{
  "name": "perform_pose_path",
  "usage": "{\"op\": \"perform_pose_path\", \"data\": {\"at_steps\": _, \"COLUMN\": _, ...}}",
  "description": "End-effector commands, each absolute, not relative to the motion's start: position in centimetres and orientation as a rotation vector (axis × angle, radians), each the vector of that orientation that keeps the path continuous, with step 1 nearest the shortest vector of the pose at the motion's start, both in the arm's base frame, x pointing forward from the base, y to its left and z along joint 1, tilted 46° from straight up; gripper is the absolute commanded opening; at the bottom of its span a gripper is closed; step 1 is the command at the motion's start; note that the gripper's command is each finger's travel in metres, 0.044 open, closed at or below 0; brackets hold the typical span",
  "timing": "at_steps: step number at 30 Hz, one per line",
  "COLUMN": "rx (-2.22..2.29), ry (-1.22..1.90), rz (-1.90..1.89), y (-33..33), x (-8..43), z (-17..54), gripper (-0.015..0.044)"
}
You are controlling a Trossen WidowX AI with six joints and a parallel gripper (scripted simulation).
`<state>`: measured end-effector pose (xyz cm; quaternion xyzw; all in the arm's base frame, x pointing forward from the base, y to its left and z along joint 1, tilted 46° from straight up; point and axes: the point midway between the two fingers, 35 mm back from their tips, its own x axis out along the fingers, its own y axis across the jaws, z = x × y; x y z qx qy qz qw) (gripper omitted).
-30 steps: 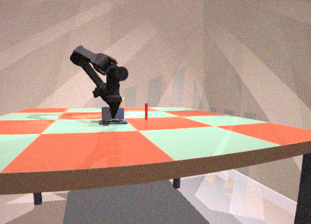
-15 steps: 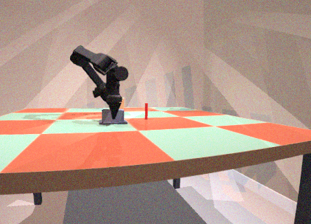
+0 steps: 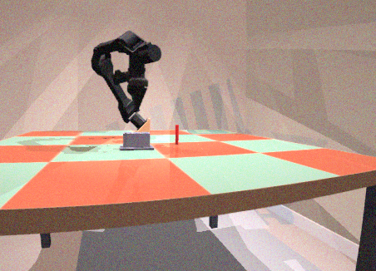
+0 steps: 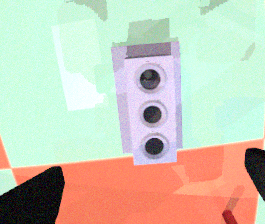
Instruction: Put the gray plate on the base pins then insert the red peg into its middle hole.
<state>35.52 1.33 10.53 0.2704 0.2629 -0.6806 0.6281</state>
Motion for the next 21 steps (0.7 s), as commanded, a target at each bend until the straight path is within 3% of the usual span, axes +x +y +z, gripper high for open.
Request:
{"op": "perform_pose_path", "data": {"at_steps": 1, "rx": 0.611, "ry": 0.614, "rz": -1.575, "y": 1.6, "x": 35.4, "z": 10.3, "gripper": 0.0440}}
{"op": "perform_pose_path", "data": {"at_steps": 12, "rx": 0.321, "ry": 0.908, "rz": -1.395, "y": 13.5, "x": 27.4, "z": -0.5, "gripper": 0.0440}}
{"op": "perform_pose_path", "data": {"at_steps": 21, "rx": 0.284, "ry": 0.932, "rz": -1.378, "y": 12.7, "x": 25.7, "z": -3.3, "gripper": 0.0440}}
